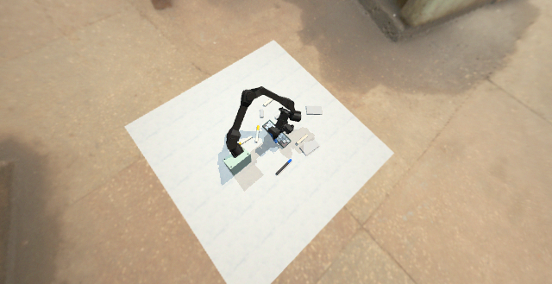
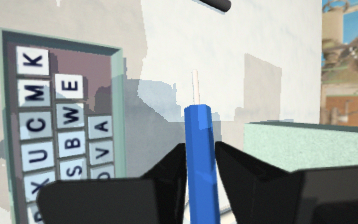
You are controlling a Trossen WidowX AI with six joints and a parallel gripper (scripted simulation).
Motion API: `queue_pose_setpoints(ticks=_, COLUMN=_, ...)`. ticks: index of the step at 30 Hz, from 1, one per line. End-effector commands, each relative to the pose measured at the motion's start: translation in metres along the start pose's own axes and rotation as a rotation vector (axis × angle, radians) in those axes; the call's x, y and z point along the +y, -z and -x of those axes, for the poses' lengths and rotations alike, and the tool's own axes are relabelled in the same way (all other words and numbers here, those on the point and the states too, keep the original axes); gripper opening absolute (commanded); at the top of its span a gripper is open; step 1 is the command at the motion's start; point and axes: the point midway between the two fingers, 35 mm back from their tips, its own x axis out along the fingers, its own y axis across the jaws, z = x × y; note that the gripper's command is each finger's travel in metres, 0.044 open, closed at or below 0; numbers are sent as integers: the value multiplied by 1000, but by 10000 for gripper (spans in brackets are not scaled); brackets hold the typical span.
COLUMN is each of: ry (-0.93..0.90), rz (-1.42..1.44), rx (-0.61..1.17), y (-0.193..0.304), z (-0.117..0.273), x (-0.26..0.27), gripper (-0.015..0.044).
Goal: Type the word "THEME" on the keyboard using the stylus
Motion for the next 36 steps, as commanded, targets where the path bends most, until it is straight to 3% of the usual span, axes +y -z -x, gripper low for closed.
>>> queue_pose_setpoints(ticks=1, ry=20, rz=160, rx=-46, y=3, z=6, x=3, gripper=0)
queue_pose_setpoints(ticks=36, ry=379, rz=1535, rx=-295, y=39, z=60, x=29, gripper=0)
